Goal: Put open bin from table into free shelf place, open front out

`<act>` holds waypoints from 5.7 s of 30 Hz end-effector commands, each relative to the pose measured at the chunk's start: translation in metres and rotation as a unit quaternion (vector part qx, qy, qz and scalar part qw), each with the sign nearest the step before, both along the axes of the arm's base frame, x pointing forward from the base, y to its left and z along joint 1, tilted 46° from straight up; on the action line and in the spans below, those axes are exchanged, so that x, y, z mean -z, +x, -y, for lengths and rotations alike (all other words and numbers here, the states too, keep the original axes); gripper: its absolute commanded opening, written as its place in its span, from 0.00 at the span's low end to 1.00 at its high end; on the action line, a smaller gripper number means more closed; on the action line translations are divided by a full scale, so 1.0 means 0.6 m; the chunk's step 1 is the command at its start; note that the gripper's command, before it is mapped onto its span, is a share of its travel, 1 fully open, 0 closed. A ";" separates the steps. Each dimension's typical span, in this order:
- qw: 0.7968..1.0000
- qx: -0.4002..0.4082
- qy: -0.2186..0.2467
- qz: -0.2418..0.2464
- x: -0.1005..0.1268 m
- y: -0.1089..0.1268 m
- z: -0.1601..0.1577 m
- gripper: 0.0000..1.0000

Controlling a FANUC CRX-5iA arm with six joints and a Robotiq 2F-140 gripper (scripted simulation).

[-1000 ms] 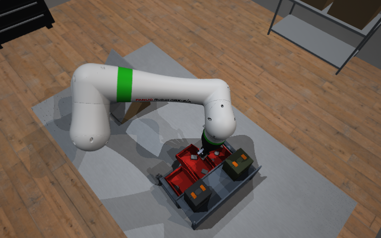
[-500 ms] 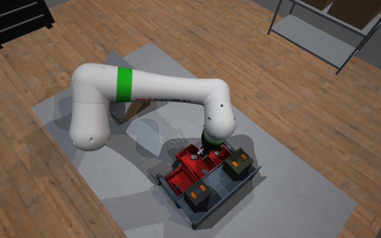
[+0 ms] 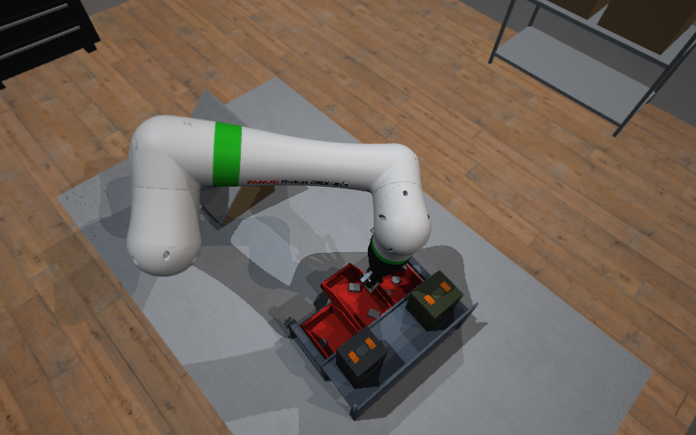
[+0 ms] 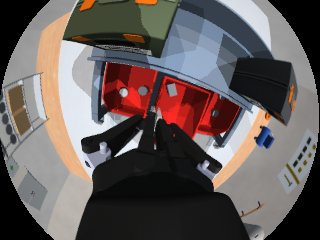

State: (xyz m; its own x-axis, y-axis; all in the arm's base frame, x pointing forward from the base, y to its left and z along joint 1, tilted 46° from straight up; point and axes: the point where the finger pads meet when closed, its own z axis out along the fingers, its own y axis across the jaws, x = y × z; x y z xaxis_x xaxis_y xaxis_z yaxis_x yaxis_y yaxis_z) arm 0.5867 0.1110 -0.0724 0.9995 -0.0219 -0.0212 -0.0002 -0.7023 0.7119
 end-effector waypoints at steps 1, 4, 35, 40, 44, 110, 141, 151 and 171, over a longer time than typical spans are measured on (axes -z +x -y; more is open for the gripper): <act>1.000 0.000 0.000 0.000 0.000 0.000 -0.001 0.00; 1.000 0.000 0.000 0.000 0.000 0.000 -0.001 0.00; 1.000 0.000 0.000 0.000 0.000 0.000 -0.001 0.06; 1.000 0.000 0.000 0.000 0.000 0.000 -0.001 0.06; 1.000 0.000 0.000 0.000 0.000 0.000 -0.001 0.06; 1.000 0.000 0.000 0.000 -0.020 -0.003 -0.020 0.06; 1.000 0.000 0.000 0.000 -0.076 -0.010 -0.077 0.06; 1.000 0.000 0.000 0.000 -0.094 -0.013 -0.096 0.06; 1.000 0.000 0.000 0.000 -0.113 -0.016 -0.115 0.06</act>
State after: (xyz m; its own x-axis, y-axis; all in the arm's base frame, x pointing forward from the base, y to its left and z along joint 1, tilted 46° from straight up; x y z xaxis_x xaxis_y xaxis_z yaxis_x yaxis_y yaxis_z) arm 0.5773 0.1785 -0.0056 0.9995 -0.0218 -0.0211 -0.0002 -0.7023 0.7119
